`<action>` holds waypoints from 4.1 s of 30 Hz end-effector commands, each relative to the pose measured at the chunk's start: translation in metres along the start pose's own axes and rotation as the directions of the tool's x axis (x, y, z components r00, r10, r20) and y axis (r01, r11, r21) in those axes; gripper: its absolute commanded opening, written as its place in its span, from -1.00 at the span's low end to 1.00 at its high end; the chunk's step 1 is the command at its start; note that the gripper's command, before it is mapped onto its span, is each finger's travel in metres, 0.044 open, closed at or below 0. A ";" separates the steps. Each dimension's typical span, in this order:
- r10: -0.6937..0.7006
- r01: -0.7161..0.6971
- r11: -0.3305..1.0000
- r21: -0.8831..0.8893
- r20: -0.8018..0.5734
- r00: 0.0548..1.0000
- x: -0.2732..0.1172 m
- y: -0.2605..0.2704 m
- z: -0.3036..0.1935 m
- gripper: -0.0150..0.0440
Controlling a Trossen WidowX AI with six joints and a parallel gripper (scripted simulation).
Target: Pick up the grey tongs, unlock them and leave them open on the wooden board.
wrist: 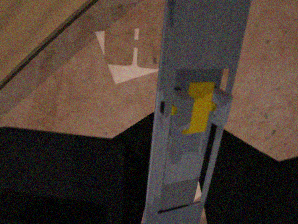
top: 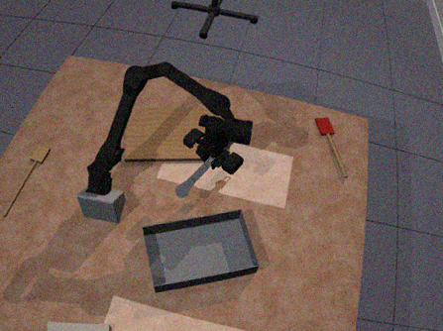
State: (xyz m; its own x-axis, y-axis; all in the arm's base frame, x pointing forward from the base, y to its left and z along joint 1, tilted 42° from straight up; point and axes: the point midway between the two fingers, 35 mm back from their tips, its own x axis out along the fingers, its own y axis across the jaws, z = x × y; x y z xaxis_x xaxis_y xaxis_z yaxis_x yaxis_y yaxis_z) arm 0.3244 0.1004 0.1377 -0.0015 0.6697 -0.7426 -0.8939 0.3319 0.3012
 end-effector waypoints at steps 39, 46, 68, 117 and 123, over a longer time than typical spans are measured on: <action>-0.007 0.005 0.751 0.660 0.001 1.000 0.001 0.173 0.084 -1.00; 0.005 -0.018 0.658 0.753 0.019 1.000 -0.004 0.204 0.088 -1.00; -0.191 0.105 0.711 0.696 0.046 0.981 -0.007 0.212 0.083 -1.00; -0.716 -0.028 0.640 0.768 0.608 0.343 -0.129 0.228 0.066 -1.00; -0.716 -0.028 0.640 0.768 0.608 0.343 -0.129 0.228 0.066 -1.00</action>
State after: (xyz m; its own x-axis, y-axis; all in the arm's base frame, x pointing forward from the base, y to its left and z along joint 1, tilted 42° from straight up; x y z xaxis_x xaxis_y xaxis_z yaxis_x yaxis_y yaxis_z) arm 0.1502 0.1366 0.3396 0.9082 0.4020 -0.1166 -0.2315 0.7144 0.6603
